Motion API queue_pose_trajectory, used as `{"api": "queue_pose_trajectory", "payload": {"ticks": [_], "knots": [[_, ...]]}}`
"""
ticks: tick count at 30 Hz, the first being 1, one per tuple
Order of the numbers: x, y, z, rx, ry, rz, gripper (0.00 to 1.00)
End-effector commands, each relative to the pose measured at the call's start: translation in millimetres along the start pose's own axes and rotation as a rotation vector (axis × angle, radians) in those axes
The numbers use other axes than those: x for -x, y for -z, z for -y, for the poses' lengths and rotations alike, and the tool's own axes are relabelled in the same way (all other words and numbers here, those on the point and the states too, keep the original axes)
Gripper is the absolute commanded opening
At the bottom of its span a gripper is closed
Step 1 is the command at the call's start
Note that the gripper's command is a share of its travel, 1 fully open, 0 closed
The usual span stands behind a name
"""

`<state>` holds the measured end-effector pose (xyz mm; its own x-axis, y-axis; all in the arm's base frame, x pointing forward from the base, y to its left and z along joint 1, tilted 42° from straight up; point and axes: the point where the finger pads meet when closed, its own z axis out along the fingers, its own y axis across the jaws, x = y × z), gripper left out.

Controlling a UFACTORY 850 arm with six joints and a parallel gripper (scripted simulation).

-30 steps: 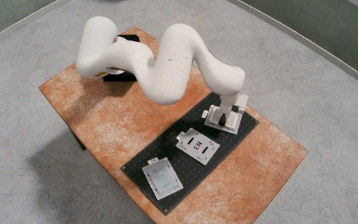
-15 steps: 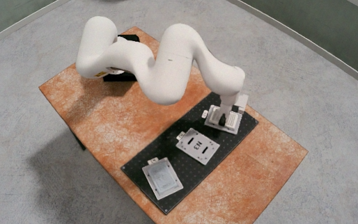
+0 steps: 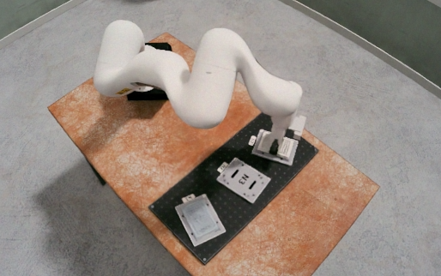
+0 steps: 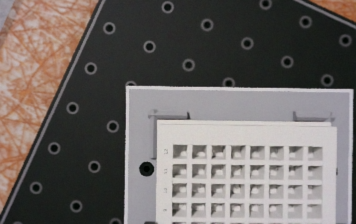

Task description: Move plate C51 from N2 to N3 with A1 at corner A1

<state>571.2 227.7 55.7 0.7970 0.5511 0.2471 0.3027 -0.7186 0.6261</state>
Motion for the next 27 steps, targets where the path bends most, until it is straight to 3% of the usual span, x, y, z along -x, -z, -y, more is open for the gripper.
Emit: {"api": "queue_pose_trajectory", "payload": {"ticks": [1, 27], "knots": [[-0.7, 4.4, 0.1, 0.000, 0.000, -0.001, 0.00], [-0.6, 15.7, 0.1, 0.000, 0.000, -0.001, 0.00]]}}
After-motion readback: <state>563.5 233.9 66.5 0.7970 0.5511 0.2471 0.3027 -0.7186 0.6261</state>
